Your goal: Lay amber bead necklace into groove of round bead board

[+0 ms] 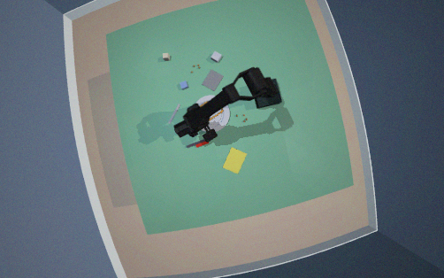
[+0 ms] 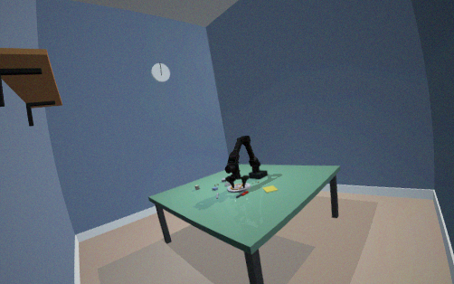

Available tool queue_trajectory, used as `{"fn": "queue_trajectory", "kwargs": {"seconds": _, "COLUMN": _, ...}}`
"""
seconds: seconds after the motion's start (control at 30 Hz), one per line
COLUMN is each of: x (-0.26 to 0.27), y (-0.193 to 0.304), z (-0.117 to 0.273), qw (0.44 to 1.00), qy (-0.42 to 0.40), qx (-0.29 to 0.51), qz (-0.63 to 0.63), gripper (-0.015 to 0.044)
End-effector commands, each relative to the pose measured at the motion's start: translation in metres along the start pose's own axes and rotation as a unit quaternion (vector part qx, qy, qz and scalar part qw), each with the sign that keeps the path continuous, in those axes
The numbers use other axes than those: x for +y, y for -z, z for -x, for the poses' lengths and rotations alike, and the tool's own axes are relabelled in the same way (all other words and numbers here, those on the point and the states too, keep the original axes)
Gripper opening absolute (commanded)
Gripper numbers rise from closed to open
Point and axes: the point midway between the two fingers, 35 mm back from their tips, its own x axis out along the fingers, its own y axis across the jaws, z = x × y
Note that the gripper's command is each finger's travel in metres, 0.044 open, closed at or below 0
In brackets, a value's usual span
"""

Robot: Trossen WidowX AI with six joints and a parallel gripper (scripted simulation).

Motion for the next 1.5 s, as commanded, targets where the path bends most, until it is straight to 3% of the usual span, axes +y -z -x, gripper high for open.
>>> {"fn": "queue_trajectory", "kwargs": {"seconds": 0.0, "x": 0.000, "y": 0.001, "z": 0.004, "qw": 1.000, "qy": -0.002, "qx": 0.001, "qz": 0.005, "gripper": 0.0387}}
{"fn": "queue_trajectory", "kwargs": {"seconds": 0.17, "x": -0.002, "y": 0.011, "z": 0.031, "qw": 0.999, "qy": -0.001, "qx": 0.001, "qz": 0.053, "gripper": 0.0256}}
{"fn": "queue_trajectory", "kwargs": {"seconds": 0.33, "x": -0.002, "y": 0.012, "z": 0.023, "qw": 0.998, "qy": -0.001, "qx": 0.001, "qz": 0.055, "gripper": 0.0125}}
{"fn": "queue_trajectory", "kwargs": {"seconds": 1.47, "x": -0.001, "y": 0.012, "z": -0.008, "qw": 0.998, "qy": -0.002, "qx": 0.001, "qz": 0.055, "gripper": 0.0120}}
